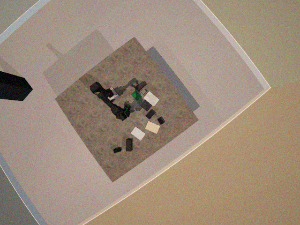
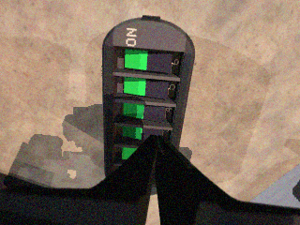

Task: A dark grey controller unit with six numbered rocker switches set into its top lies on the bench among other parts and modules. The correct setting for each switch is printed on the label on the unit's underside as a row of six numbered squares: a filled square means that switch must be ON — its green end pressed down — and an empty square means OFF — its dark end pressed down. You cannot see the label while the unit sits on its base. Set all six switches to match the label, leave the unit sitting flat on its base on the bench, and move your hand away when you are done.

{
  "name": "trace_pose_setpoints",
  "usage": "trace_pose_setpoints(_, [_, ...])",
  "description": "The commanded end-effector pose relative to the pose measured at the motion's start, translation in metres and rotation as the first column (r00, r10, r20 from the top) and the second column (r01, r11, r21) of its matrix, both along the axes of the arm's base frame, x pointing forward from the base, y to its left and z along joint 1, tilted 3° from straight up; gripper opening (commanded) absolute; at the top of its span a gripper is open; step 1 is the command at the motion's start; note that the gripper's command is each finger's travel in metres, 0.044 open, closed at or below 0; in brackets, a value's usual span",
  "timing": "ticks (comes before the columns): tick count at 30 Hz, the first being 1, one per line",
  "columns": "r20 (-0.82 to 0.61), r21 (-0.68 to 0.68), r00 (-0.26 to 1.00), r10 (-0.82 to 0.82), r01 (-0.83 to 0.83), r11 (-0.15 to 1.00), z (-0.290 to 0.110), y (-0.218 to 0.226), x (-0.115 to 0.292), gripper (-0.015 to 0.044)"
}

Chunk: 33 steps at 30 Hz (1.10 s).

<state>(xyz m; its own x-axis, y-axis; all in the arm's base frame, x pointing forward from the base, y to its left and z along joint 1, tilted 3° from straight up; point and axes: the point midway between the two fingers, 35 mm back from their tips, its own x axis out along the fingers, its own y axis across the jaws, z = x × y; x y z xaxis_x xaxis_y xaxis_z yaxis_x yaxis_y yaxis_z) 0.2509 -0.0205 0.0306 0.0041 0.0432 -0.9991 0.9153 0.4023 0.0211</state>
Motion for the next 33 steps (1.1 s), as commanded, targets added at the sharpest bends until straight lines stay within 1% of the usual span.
trace_pose_setpoints(1, [0.001, -0.005, 1.000, 0.008, -0.008, 1.000, -0.004, -0.001, -0.001, 0.0000])
trace_pose_setpoints(21, [0.001, -0.005, 1.000, 0.008, -0.008, 1.000, -0.035, -0.001, 0.000, 0.0000])
trace_pose_setpoints(33, [0.001, -0.005, 1.000, 0.008, -0.008, 1.000, -0.043, 0.000, 0.000, 0.0000])
